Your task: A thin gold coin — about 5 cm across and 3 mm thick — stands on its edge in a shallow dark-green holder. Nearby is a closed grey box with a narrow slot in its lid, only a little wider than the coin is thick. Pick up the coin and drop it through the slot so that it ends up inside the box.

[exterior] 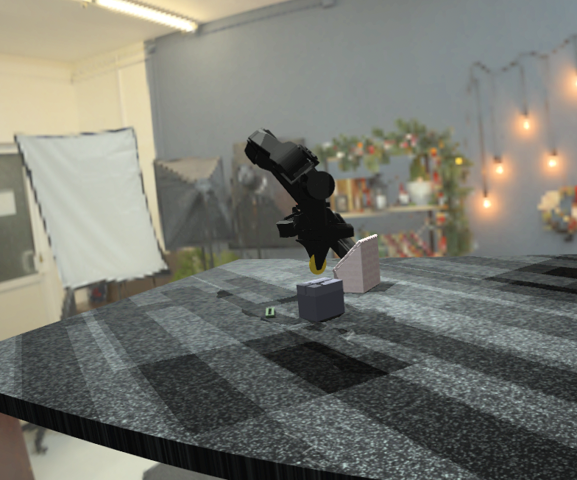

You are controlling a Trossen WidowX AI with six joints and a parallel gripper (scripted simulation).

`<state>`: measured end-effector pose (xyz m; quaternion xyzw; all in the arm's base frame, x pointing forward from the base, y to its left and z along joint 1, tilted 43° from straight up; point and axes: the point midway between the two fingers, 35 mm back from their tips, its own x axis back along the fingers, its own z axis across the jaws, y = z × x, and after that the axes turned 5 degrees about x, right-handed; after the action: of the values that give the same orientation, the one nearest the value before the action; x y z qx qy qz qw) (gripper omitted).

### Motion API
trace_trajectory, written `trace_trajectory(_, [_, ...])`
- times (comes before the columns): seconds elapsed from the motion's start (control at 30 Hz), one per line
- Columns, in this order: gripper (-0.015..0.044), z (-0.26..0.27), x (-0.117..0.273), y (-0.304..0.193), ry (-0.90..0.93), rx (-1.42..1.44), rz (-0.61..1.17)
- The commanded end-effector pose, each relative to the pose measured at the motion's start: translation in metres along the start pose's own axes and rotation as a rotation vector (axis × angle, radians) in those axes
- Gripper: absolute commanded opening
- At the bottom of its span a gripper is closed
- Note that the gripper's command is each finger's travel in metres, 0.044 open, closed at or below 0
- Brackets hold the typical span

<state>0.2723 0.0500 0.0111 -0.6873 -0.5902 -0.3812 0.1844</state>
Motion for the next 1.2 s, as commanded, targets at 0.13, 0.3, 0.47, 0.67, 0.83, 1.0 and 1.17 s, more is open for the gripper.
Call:
trace_trajectory(0.13, [0.0000, -0.001, -0.004, -0.002, -0.002, 0.015, 0.000])
trace_trajectory(0.3, [0.0000, -0.002, -0.005, -0.002, -0.002, 0.012, 0.000])
trace_trajectory(0.47, [0.0000, -0.001, -0.007, -0.001, -0.002, 0.009, 0.000])
trace_trajectory(0.67, [0.0000, -0.001, -0.009, 0.000, -0.002, 0.010, -0.001])
trace_trajectory(0.83, [0.0000, -0.001, -0.011, 0.000, -0.002, 0.010, -0.001])
trace_trajectory(1.0, [0.0000, -0.001, -0.012, -0.001, -0.002, 0.011, -0.001])
trace_trajectory(1.17, [0.0000, -0.002, -0.014, -0.001, -0.002, 0.011, -0.001])
